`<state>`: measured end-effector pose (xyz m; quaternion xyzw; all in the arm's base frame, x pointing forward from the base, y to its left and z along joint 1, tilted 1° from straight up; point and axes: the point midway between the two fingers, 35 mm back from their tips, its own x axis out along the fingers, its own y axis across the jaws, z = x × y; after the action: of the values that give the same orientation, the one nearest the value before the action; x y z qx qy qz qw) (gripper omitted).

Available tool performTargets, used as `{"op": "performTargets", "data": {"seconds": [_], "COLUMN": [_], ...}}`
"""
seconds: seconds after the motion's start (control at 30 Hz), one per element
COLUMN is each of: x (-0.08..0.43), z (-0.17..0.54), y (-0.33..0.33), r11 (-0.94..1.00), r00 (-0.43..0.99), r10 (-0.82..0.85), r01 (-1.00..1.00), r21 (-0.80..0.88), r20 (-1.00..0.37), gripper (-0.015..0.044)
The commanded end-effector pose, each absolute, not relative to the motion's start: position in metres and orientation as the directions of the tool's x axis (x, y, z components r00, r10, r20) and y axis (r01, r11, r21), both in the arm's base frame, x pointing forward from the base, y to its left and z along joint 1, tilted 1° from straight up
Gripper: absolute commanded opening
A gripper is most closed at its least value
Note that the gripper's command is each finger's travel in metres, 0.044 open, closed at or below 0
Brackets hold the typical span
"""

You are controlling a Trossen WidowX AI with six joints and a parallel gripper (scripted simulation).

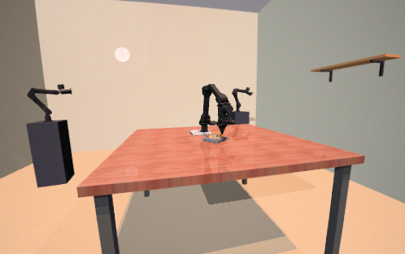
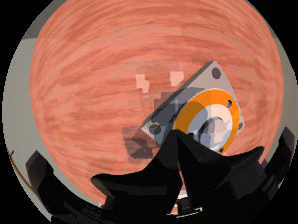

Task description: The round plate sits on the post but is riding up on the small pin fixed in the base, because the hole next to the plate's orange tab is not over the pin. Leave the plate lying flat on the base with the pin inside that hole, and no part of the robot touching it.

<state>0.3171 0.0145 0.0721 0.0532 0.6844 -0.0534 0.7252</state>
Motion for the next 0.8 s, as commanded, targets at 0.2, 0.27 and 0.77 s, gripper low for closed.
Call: {"op": "performTargets", "data": {"seconds": [0.2,0.27,0.77], "x": [0.304,0.302,0.289], "z": [0.07,0.07,0.07], "y": [0.017,0.017,0.017], "r11": [0.988,0.988,0.988], "r00": [0.044,0.044,0.043], "r10": [-0.006,-0.006,-0.006], "r01": [0.156,0.156,0.156], "r21": [0.001,0.001,0.0], "r20": [-0.999,-0.999,-0.999], "gripper": [0.0,0.0,0.0]}}
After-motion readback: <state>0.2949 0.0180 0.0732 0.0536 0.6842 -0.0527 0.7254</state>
